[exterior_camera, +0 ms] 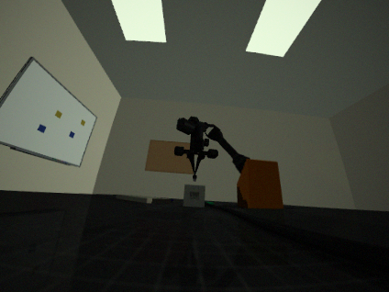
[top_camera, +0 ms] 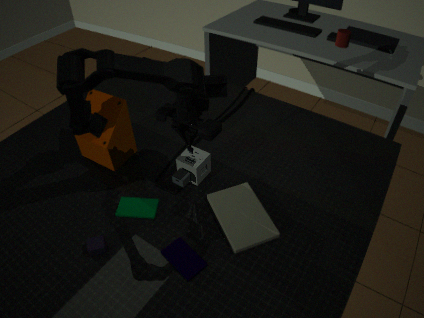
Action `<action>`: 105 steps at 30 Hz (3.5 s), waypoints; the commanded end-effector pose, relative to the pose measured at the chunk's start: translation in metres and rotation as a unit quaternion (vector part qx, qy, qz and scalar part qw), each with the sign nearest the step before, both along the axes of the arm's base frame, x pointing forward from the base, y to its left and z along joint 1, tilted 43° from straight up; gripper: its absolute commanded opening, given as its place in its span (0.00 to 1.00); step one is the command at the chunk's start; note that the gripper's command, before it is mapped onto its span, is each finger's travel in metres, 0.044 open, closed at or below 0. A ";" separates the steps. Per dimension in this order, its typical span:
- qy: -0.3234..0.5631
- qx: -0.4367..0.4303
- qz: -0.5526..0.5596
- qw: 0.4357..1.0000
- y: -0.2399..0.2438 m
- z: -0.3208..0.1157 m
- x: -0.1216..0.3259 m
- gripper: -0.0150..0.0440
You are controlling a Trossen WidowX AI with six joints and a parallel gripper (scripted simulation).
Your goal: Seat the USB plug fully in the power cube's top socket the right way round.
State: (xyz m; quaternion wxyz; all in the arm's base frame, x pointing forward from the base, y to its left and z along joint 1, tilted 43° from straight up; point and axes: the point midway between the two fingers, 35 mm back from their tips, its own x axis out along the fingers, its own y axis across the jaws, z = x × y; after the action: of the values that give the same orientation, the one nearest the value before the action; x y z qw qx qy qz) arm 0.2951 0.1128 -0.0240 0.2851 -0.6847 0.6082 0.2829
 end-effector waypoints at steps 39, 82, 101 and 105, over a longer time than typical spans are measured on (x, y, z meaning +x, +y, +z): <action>-0.004 -0.016 -0.002 1.000 -0.005 -0.002 0.001 0.25; -0.007 -0.030 -0.003 1.000 -0.011 -0.004 0.001 0.25; -0.007 -0.032 -0.003 0.999 -0.012 -0.006 0.002 0.25; -0.007 -0.032 -0.003 0.999 -0.013 -0.006 0.002 0.25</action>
State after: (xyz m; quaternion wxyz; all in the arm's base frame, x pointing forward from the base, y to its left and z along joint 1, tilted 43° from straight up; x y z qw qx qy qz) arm 0.2963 0.1005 -0.0298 0.2682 -0.6922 0.6180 0.2591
